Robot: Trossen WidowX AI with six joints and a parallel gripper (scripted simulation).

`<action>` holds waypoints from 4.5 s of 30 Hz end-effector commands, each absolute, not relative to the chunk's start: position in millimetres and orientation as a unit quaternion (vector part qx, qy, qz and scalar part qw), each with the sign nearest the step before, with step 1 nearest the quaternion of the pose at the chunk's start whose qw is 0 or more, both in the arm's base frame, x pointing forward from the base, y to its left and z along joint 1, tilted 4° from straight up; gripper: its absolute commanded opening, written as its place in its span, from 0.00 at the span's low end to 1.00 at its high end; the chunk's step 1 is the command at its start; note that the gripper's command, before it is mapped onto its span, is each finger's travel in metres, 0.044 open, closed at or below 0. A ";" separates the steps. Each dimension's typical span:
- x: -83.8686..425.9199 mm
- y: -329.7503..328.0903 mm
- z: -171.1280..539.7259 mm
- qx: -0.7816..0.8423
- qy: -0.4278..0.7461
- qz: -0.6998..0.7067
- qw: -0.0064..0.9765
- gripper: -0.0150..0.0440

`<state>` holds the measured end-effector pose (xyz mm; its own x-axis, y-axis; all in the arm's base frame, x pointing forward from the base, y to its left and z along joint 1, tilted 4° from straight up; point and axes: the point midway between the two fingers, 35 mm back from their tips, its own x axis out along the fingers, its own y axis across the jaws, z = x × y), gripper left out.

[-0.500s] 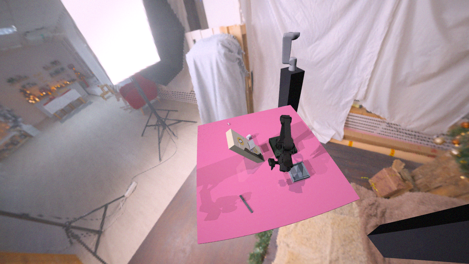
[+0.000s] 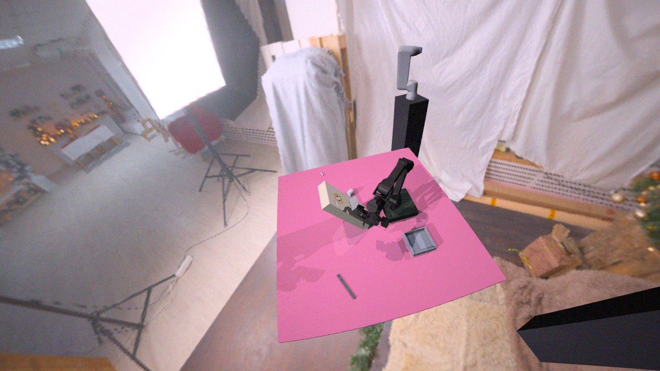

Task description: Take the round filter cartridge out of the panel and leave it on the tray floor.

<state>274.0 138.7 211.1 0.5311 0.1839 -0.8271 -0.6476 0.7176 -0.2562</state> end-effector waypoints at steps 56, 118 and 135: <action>326.0 -72.0 246.7 -0.156 0.298 -0.005 0.942 0.44; 337.3 -73.7 238.9 -0.156 0.297 -0.005 0.942 0.44; 342.6 -74.4 235.4 -0.156 0.297 -0.005 0.942 0.44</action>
<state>339.9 -73.7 237.5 0.8241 -0.0995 -0.5577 -0.0879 0.9501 -0.2994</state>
